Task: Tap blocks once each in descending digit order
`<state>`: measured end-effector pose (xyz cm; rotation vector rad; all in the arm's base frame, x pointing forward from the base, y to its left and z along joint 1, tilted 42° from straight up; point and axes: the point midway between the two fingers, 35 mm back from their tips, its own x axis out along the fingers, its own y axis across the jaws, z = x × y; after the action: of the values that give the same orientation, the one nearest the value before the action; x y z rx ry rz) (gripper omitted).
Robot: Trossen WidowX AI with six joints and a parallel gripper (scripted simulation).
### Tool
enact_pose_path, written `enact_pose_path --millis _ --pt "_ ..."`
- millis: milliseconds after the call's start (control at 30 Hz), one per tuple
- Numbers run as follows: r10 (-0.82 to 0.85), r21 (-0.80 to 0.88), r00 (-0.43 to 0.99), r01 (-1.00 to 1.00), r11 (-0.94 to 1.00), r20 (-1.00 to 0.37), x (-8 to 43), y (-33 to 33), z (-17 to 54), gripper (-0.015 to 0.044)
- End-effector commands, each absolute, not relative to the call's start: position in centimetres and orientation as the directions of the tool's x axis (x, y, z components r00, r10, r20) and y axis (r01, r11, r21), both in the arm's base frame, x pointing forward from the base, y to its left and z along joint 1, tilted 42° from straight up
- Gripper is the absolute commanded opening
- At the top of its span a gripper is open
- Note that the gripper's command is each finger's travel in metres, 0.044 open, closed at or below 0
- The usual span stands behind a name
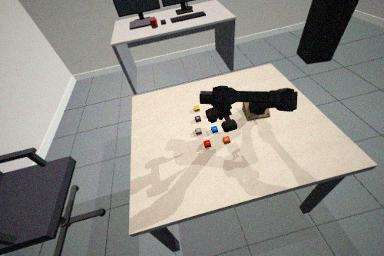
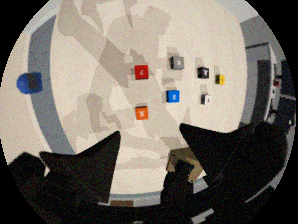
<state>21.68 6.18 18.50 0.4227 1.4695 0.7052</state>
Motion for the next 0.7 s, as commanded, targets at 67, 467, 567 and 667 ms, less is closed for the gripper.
enact_pose_path --millis 67,467,567,667 --pt "0.664 0.661 -0.044 -0.167 0.731 -0.746 21.6 6.3 18.6 0.0400" --pt "0.664 0.660 -0.041 -0.170 0.732 -0.747 28.3 6.9 19.2 0.0400" --pt "0.665 0.660 -0.039 -0.171 0.731 -0.746 31.1 7.3 19.1 0.0400" --pt "0.665 0.660 -0.039 -0.171 0.731 -0.746 31.3 7.4 19.1 0.0400"
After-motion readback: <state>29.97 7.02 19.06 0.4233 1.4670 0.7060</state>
